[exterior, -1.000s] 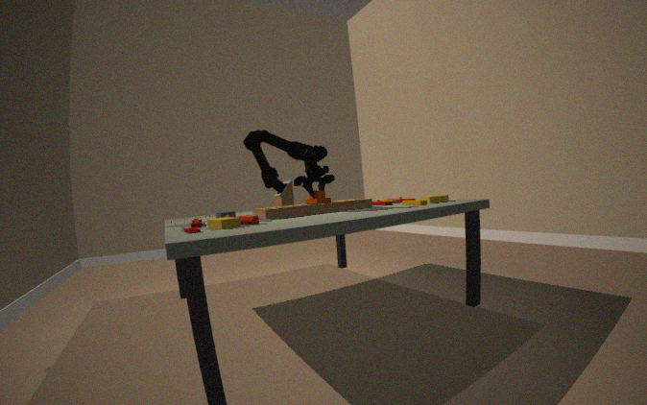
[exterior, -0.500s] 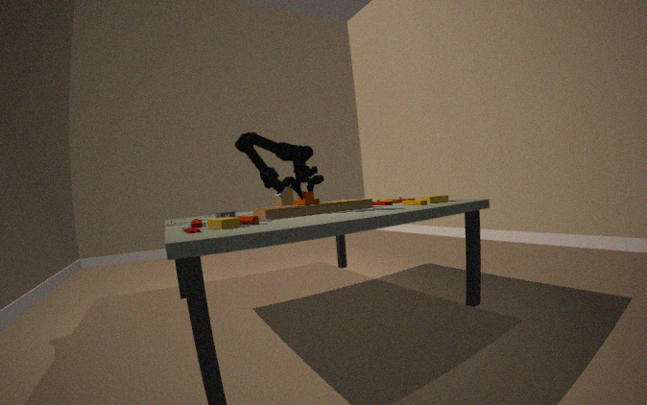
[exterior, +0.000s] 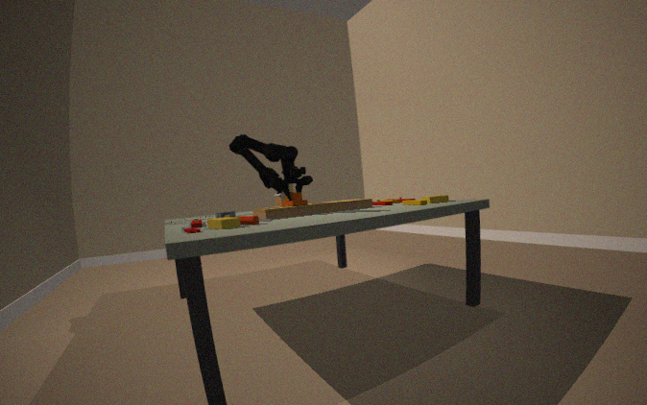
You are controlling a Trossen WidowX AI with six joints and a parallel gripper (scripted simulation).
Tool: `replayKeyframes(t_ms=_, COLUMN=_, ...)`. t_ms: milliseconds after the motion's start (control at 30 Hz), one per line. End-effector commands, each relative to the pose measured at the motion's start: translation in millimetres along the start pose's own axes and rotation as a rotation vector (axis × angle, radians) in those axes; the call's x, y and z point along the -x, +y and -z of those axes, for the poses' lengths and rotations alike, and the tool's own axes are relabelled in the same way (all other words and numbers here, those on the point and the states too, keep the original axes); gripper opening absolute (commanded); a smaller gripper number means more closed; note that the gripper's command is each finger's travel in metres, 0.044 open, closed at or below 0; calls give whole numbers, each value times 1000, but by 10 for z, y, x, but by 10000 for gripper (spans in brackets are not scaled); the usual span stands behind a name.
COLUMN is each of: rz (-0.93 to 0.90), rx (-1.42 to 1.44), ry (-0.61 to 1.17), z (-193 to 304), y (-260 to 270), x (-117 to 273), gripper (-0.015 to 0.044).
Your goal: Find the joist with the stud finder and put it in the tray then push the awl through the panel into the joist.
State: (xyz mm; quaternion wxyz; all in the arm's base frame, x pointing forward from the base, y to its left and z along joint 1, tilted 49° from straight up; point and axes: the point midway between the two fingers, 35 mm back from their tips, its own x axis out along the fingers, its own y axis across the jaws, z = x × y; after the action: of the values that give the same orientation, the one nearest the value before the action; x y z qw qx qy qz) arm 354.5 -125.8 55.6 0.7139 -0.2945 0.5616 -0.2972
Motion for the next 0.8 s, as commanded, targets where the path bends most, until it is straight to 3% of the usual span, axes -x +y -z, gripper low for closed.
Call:
replayKeyframes(t_ms=0, rz=3, rx=-1, ry=2, z=5, y=-205, x=-3, gripper=0)
replayKeyframes(t_ms=767, rz=6, rx=-1, ry=1, z=3, y=-1094, x=4, gripper=0)
